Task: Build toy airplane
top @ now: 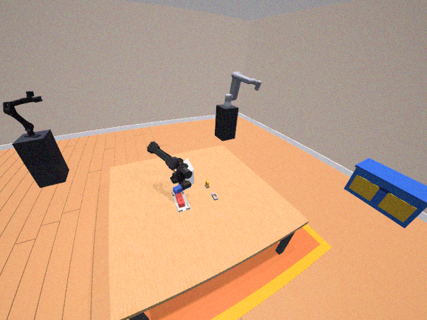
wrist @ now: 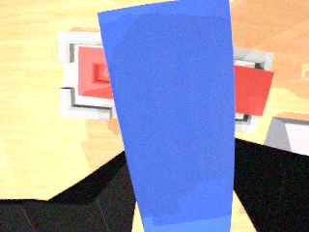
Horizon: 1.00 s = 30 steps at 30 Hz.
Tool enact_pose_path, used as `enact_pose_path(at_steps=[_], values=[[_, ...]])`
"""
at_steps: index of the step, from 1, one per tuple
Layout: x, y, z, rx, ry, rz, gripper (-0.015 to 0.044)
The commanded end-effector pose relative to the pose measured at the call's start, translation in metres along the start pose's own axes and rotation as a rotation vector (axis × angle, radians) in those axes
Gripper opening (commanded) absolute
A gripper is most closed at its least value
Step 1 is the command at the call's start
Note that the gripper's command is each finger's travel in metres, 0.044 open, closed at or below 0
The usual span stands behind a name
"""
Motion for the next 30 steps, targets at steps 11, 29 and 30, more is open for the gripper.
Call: enact_pose_path(at_steps=[11, 29, 30], values=[[-0.012, 0.014, -0.038, -0.250, -0.007, -0.020, 0.0000], [-0.013, 0.014, -0.039, -0.253, -0.007, -0.020, 0.0197], [-0.013, 0.014, -0.039, -0.253, -0.007, -0.020, 0.0197]])
Point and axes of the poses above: the point midway between the two fingers, 35 mm back from their tips, its own x axis back along the fingers, its own z axis across the jaws, y = z × x, the point moved 3 cm from there along x, back along the fingers, and after that the axes turned 7 degrees about x, right-handed, at the moved point
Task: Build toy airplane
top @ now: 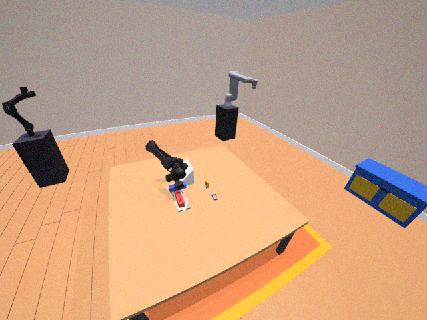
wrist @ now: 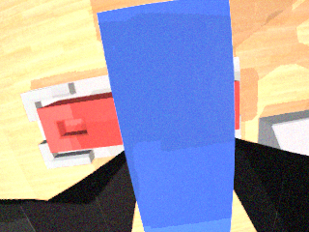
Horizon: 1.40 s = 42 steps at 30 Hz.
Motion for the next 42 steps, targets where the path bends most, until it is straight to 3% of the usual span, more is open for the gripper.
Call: enact_pose_path(at_steps=[1, 42], values=[[0.000, 0.001, 0.000, -0.008, 0.002, -0.005, 0.0197], [-0.038, 0.002, 0.001, -0.014, 0.003, -0.001, 0.0196]])
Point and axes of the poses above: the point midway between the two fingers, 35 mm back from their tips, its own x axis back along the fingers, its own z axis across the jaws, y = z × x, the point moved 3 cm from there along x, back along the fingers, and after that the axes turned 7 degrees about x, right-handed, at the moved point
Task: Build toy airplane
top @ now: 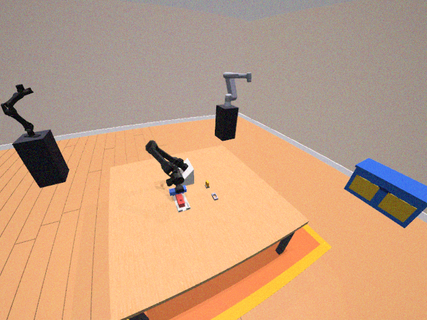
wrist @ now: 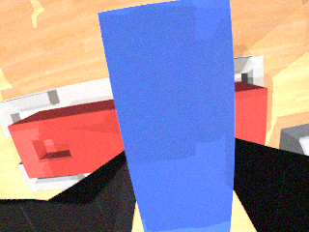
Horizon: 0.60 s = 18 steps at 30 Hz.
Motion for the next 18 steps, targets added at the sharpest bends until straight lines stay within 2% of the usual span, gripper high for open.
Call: enact_pose_path(at_steps=[1, 2, 7, 18], values=[[0.0003, 0.0001, 0.0002, -0.001, 0.001, 0.000, 0.0189], [0.0003, 0.0001, 0.0002, -0.001, 0.001, 0.000, 0.0183], [0.0003, 0.0001, 0.0002, -0.001, 0.001, 0.000, 0.0052], [0.0003, 0.0001, 0.0002, -0.001, 0.001, 0.000, 0.0340]])
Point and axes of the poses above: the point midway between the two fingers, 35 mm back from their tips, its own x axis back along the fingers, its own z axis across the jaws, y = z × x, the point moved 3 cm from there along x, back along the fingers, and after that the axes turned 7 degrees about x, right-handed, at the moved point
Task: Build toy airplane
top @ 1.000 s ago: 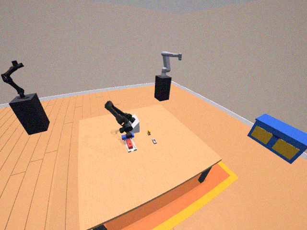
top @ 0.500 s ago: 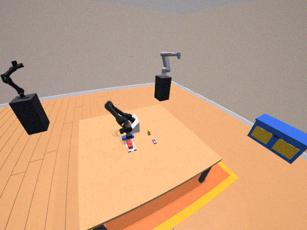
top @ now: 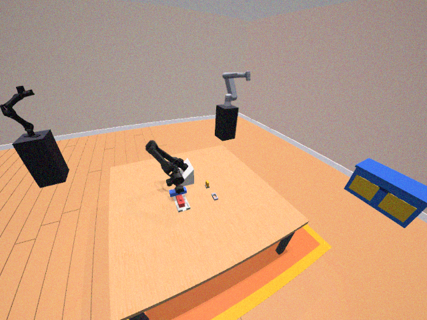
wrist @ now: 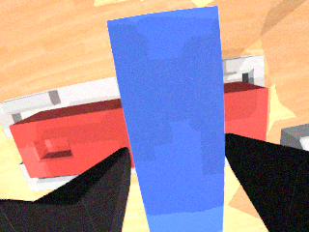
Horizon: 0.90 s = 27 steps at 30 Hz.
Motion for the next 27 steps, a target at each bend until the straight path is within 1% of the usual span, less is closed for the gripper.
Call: enact_pose_path(at_steps=[1, 4, 13, 15, 18, 20, 27], values=[[0.000, 0.000, 0.000, -0.001, -0.001, 0.000, 0.0367], [0.000, 0.000, 0.000, -0.001, -0.001, 0.000, 0.0440], [0.002, 0.000, 0.000, 0.000, -0.001, 0.001, 0.0440], [0.020, -0.001, 0.003, 0.001, 0.000, 0.006, 0.0440], [0.065, -0.002, 0.003, 0.005, -0.001, 0.005, 0.0440], [0.083, -0.001, 0.001, 0.006, -0.002, -0.001, 0.0440], [0.086, -0.002, 0.005, 0.006, -0.002, -0.001, 0.0440]])
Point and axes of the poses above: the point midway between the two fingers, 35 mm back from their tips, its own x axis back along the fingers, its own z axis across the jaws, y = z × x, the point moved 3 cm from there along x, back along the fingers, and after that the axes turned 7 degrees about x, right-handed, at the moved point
